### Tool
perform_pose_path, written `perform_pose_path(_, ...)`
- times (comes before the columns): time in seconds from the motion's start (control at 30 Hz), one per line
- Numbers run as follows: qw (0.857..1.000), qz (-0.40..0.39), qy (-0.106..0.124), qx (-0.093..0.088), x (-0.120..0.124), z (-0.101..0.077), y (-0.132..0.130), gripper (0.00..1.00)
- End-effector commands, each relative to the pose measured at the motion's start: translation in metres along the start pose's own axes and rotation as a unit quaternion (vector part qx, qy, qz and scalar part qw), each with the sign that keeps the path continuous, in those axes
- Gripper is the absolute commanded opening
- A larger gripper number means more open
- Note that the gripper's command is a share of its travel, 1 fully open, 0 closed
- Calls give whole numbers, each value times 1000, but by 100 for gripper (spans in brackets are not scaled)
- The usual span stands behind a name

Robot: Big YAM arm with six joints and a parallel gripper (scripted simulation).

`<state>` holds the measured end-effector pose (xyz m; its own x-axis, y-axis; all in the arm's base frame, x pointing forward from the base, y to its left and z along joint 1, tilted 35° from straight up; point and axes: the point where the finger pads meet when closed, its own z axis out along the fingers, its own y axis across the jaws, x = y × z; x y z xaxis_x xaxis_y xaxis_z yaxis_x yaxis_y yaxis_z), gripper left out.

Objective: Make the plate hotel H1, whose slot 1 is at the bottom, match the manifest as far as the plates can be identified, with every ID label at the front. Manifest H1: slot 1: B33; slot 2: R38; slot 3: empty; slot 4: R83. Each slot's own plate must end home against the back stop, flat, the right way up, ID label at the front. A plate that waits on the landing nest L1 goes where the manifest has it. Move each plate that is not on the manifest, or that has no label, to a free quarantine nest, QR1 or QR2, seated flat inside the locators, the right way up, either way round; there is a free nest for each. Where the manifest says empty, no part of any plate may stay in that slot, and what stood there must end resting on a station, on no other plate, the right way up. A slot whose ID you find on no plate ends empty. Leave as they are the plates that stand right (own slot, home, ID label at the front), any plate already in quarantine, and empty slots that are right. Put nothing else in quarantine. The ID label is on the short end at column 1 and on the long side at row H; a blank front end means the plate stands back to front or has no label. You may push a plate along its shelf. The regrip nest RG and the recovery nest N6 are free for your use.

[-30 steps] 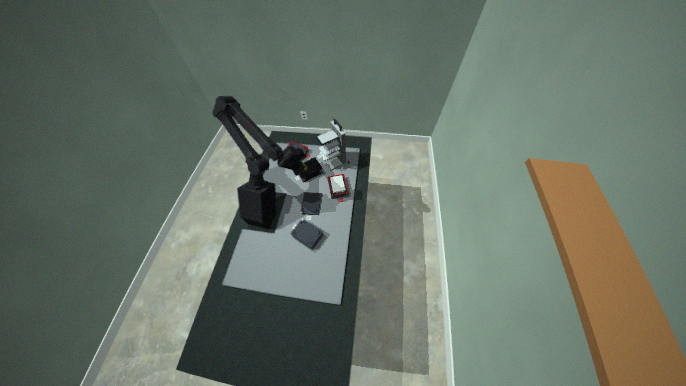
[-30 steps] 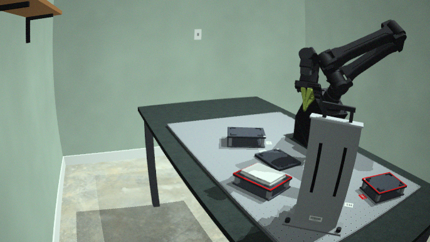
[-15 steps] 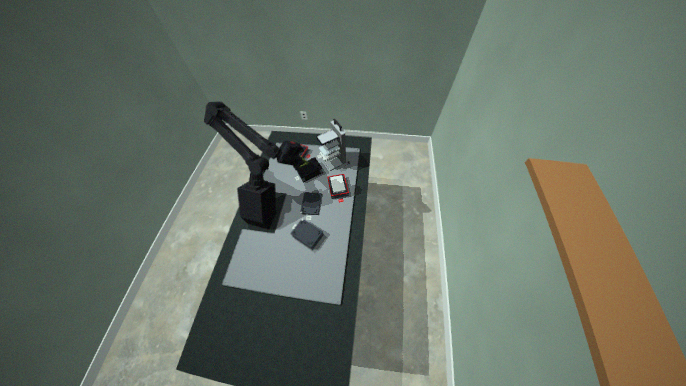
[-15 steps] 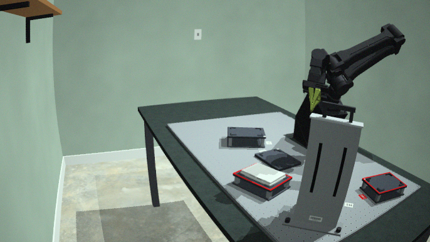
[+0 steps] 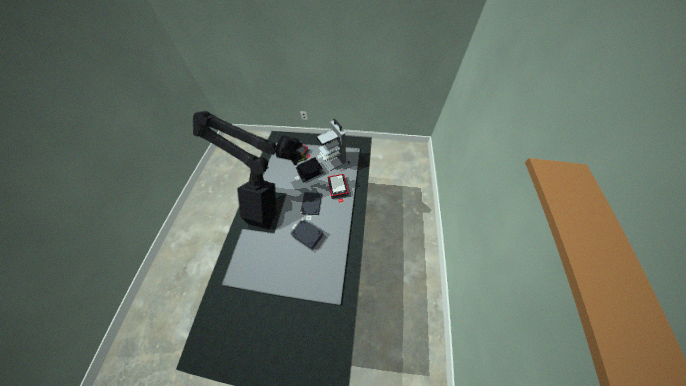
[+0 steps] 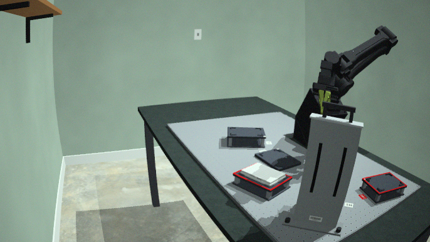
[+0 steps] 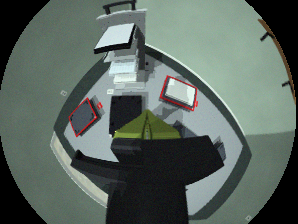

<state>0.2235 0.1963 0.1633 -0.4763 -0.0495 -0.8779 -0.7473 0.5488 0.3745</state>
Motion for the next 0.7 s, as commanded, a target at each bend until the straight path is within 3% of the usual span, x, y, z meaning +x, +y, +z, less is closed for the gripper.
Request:
perform_pose_path(0.0,1000,2,-15,-13,-26,-2,20,0)
perform_pose_path(0.23,1000,0,-22,-15,-35,-3,40,0)
perform_pose_path(0.27,1000,7,-12,-13,-21,-2,39,0)
perform_pose_path(0.33,1000,2,-23,-16,-36,-3,51,0)
perform_pose_path(0.67,999,7,-26,-20,-39,-5,87,0)
